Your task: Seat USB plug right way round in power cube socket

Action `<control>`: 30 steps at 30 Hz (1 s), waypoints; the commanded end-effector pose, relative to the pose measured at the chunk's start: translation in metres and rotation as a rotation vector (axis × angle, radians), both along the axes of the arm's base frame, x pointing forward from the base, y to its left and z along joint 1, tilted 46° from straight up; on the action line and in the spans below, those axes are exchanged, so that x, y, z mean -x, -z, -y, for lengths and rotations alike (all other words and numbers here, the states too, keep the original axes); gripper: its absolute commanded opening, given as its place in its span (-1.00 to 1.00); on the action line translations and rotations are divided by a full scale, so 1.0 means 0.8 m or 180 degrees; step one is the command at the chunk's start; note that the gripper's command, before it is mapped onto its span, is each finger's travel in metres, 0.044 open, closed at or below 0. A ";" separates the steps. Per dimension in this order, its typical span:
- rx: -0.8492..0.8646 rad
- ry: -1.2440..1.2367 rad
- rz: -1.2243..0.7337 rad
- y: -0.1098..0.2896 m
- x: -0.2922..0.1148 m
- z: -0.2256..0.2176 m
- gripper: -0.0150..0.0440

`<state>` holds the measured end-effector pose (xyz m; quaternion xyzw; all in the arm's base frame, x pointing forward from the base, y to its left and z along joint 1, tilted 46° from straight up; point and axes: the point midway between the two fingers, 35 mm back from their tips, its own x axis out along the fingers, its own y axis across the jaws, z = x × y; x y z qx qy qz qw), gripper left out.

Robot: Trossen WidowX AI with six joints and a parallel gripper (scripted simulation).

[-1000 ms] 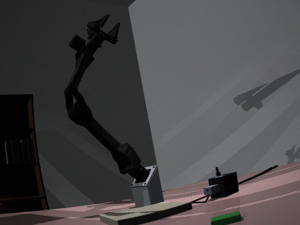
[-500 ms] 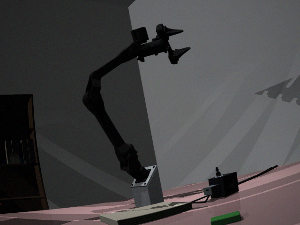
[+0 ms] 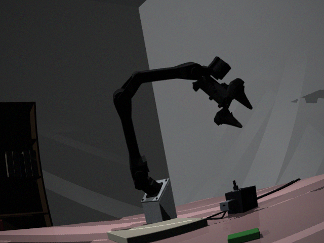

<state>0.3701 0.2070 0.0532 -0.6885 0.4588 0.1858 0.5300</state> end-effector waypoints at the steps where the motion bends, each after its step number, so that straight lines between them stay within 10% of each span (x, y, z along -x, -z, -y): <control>1: 0.0387 0.0406 -0.0600 0.051 0.015 0.077 1.00; 7: 0.0848 0.1014 -0.1499 0.093 0.057 0.185 1.00; 30: 0.0858 0.1027 -0.1517 0.104 0.058 0.205 1.00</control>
